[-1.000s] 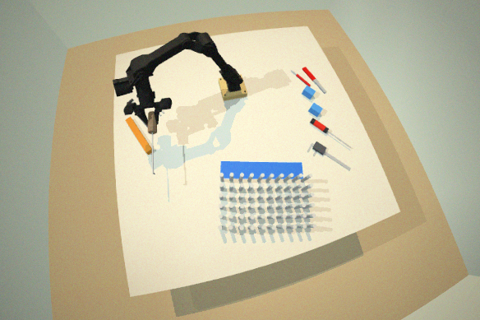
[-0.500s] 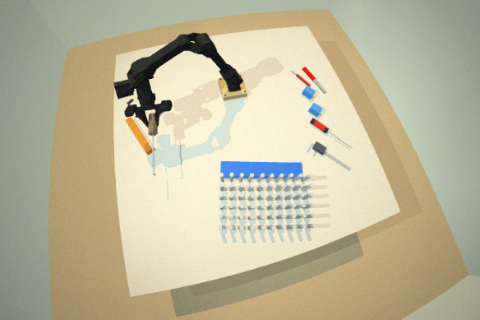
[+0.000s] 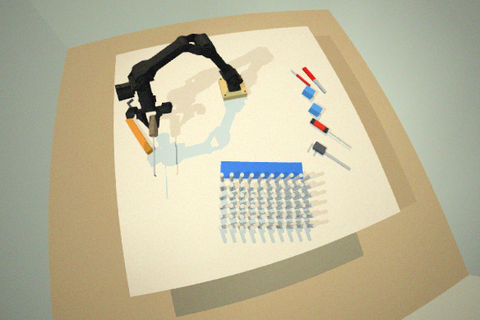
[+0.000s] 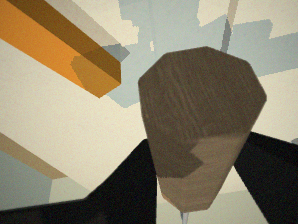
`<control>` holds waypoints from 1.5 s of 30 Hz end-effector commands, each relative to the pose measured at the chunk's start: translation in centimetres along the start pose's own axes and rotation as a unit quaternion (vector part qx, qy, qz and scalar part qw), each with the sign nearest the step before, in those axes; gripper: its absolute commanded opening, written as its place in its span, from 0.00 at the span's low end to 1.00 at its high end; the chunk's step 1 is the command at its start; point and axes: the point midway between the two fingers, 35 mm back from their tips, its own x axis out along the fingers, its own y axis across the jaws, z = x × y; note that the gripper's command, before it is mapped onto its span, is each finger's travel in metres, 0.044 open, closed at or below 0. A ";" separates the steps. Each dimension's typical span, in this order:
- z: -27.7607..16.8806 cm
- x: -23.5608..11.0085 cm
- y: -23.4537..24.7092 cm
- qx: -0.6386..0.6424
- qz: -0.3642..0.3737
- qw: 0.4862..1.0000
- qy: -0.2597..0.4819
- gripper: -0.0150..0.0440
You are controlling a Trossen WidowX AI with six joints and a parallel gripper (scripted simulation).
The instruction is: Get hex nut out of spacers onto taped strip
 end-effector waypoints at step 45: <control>2.4 3.8 0.0 0.003 -0.003 1.000 0.003 0.25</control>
